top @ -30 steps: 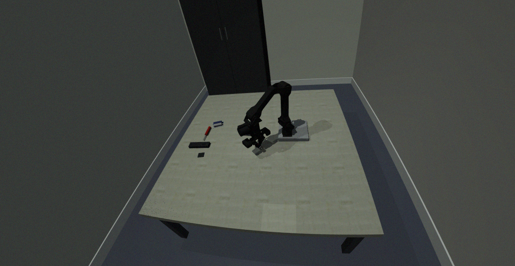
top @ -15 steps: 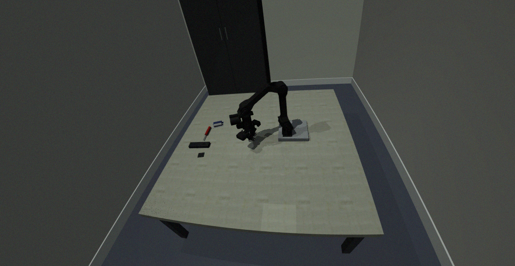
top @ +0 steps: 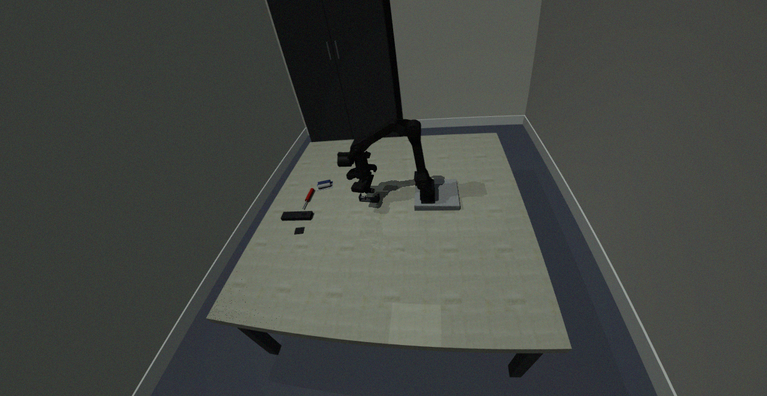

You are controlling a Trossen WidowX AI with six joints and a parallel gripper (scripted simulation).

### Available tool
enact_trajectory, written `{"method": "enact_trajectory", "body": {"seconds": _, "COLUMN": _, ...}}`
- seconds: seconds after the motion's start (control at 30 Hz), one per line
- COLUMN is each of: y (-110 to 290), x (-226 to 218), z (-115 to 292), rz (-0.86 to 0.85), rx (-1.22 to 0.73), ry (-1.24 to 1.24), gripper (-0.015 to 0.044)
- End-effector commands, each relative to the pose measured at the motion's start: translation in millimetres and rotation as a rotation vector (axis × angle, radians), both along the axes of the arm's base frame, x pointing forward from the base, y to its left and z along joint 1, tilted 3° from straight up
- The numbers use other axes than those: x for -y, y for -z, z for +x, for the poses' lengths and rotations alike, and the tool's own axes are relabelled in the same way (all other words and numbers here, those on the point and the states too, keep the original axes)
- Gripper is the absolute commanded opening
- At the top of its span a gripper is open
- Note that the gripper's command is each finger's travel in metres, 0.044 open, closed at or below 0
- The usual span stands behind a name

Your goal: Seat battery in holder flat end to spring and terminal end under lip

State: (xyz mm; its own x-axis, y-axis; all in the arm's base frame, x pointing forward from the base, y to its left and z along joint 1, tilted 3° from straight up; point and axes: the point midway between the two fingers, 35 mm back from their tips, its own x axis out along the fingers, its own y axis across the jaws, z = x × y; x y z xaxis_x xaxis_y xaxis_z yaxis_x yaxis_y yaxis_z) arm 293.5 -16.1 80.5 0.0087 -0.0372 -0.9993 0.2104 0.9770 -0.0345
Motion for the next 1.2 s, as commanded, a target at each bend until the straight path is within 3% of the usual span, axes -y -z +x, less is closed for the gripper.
{"method": "enact_trajectory", "body": {"seconds": 0.0, "y": -4.0, "x": 21.3, "z": 3.2, "rz": -0.003, "rx": -0.003, "ry": -0.073, "gripper": 0.0075}}
{"method": "enact_trajectory", "body": {"seconds": 1.17, "y": 38.2, "x": 22.3, "z": -1.9, "rz": 0.047, "rx": -0.306, "ry": -0.054, "gripper": 0.0075}}
